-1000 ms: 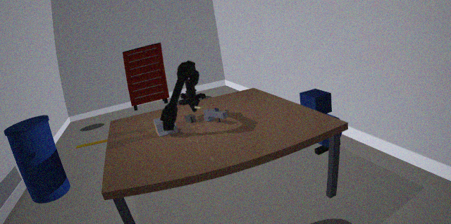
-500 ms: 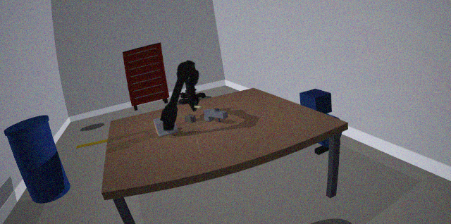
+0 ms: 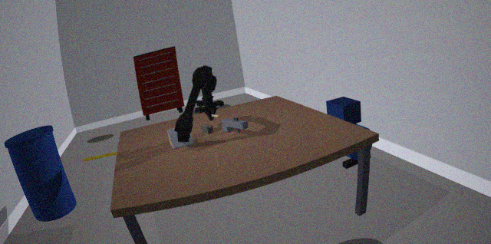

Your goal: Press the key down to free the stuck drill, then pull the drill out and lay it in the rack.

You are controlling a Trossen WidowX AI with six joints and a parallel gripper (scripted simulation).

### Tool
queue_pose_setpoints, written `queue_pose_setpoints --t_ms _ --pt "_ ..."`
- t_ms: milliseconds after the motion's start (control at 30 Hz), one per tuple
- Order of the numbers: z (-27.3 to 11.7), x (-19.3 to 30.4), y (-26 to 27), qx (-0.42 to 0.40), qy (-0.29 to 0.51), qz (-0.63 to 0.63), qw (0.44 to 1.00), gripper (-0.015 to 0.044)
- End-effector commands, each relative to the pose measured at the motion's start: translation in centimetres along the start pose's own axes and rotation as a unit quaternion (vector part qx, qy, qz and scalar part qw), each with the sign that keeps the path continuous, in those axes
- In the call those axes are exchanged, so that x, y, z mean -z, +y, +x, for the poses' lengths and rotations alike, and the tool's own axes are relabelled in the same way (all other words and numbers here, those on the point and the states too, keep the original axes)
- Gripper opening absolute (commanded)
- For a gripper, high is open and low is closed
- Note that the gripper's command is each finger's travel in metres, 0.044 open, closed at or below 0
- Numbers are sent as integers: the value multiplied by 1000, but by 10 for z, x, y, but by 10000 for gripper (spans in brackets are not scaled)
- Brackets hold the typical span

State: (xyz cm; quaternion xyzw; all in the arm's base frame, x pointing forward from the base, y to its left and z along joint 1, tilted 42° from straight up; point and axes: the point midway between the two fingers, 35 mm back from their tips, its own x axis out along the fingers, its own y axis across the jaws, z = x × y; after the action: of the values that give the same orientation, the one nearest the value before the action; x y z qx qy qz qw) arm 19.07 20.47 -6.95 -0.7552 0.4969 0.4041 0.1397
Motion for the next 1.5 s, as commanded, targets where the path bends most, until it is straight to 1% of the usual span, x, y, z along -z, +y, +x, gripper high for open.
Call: queue_pose_setpoints --t_ms 0,1300,1467 --pt "-3 -1 -2 2 -3 4 1000 0" --pt "-10 -2 -6 2 -3 4 1000 0" --pt "-8 -3 2 2 -3 4 1000 0"
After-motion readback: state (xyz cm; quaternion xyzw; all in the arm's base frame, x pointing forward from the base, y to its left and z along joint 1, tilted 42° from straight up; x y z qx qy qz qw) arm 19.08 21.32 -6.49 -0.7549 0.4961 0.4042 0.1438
